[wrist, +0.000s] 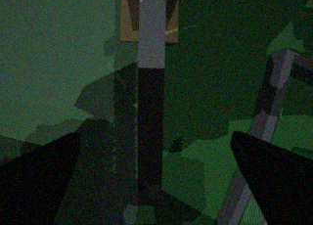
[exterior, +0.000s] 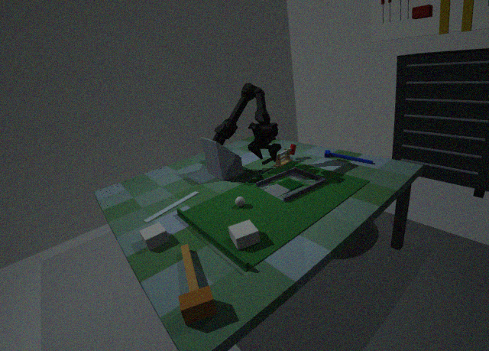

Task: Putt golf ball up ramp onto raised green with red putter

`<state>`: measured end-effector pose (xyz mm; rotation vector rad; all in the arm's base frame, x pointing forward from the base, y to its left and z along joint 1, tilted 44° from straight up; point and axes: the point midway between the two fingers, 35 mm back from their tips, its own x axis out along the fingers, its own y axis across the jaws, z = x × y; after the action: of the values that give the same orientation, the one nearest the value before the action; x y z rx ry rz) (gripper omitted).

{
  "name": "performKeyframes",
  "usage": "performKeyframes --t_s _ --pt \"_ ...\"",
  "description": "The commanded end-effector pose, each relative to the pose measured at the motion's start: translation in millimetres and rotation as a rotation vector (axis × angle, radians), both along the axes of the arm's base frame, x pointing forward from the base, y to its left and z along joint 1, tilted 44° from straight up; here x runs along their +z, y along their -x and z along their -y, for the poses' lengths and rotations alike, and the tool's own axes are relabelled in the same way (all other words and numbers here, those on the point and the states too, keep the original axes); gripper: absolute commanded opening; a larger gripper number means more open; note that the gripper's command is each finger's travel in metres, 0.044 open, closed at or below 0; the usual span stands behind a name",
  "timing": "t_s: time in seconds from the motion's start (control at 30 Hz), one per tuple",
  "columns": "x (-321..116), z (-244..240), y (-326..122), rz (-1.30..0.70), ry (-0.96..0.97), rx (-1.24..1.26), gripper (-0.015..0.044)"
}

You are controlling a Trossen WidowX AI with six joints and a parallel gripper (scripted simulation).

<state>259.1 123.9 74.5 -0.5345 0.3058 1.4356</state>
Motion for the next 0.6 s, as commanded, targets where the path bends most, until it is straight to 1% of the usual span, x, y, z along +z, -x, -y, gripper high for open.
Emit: performKeyframes --t_s 0.0,0.57 --pt "-11.5 -9.0 1.9 -0.017 0.001 -0.001 0.044" --pt "-24.4 -21.3 -0.6 -0.018 0.0 -0.001 0.044"
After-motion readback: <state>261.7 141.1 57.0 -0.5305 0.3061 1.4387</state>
